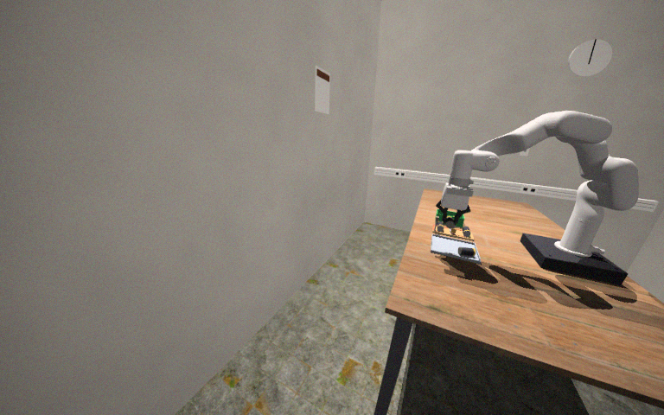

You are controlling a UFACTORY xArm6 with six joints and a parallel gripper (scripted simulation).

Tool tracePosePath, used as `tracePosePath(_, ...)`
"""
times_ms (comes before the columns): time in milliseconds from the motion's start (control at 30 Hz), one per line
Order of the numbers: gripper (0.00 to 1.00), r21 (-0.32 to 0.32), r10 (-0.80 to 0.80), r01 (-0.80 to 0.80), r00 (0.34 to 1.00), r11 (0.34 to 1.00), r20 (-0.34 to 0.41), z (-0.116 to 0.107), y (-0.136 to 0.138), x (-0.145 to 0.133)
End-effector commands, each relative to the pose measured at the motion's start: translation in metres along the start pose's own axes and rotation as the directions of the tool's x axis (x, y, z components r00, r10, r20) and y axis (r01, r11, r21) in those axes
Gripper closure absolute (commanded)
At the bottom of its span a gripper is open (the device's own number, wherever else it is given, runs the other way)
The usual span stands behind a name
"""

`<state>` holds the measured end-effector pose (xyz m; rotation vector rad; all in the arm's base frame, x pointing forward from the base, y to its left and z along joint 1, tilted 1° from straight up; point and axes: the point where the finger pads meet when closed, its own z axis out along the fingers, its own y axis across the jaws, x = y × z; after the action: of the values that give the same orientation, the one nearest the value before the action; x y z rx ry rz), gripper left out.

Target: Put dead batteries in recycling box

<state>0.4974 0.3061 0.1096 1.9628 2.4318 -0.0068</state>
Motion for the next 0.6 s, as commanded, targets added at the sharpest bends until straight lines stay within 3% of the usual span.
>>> tracePosePath(0,0.72,-0.006,-0.003,0.003,1.000,1.000,-0.002,-0.003,0.002,0.001)
tracePosePath(300,0.72,-0.006,-0.003,0.003,1.000,1.000,-0.002,-0.003,0.001,-0.003)
tracePosePath(567,0.72,-0.006,-0.003,0.003,1.000,1.000,-0.002,-0.003,-0.008,-0.040)
